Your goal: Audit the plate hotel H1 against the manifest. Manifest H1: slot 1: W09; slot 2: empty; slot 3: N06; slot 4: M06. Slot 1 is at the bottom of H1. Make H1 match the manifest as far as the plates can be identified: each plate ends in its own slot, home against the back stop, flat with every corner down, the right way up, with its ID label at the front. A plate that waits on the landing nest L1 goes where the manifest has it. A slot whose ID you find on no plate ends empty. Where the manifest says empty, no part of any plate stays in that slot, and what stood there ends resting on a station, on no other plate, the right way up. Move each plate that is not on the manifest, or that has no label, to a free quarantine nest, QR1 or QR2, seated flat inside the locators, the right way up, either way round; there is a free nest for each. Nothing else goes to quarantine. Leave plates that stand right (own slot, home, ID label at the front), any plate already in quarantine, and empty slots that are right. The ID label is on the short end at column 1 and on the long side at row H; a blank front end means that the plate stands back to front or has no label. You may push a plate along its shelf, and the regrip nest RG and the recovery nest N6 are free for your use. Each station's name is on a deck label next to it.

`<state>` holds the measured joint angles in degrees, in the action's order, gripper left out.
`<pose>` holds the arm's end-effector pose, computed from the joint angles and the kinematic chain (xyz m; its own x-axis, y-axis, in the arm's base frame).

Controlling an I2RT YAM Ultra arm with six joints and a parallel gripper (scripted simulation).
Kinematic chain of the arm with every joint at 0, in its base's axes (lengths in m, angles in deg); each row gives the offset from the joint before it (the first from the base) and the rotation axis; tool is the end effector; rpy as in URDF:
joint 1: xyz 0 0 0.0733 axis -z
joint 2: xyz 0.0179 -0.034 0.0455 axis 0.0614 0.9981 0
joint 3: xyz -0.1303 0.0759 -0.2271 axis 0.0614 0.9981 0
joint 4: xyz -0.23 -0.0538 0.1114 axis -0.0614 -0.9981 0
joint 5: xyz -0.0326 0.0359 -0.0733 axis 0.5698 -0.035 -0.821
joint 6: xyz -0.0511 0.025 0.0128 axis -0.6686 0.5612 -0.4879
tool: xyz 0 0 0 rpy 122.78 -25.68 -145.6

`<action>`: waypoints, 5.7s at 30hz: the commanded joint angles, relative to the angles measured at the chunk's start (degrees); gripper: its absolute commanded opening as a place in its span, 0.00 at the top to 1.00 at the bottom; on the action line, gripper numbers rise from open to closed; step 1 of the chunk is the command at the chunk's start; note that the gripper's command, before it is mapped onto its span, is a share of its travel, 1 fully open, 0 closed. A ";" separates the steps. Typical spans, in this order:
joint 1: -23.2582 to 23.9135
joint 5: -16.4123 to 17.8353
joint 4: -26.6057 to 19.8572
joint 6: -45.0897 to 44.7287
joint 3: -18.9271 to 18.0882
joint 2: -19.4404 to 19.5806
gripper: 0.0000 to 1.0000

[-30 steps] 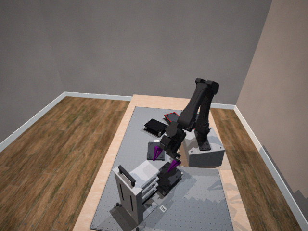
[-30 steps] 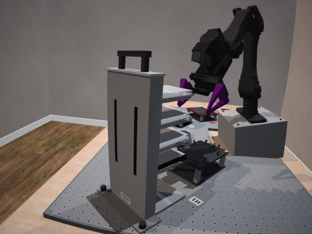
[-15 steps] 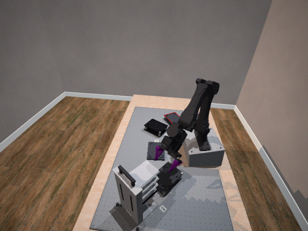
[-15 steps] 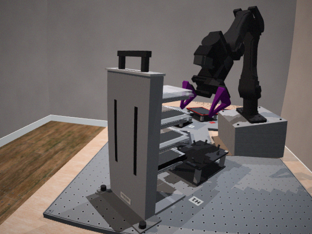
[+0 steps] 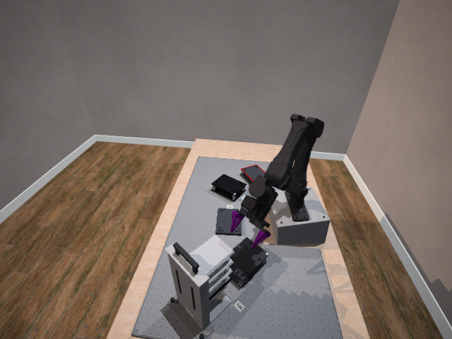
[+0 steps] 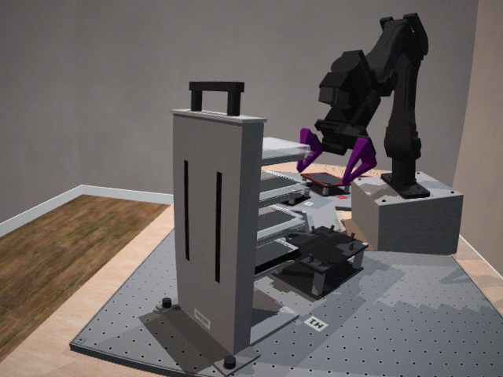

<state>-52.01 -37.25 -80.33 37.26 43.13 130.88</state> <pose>0.1745 0.1920 0.2106 -0.3834 -0.5152 -0.7665 -0.7135 0.6922 -0.1083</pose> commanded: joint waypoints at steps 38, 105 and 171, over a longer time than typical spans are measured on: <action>1.37 1.12 16.29 -0.88 7.04 7.14 0.00; 1.47 1.20 16.90 -0.94 0.74 13.99 0.00; 1.77 1.43 21.22 -1.12 8.70 10.39 0.00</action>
<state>-50.24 -35.94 -61.58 36.34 51.98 141.02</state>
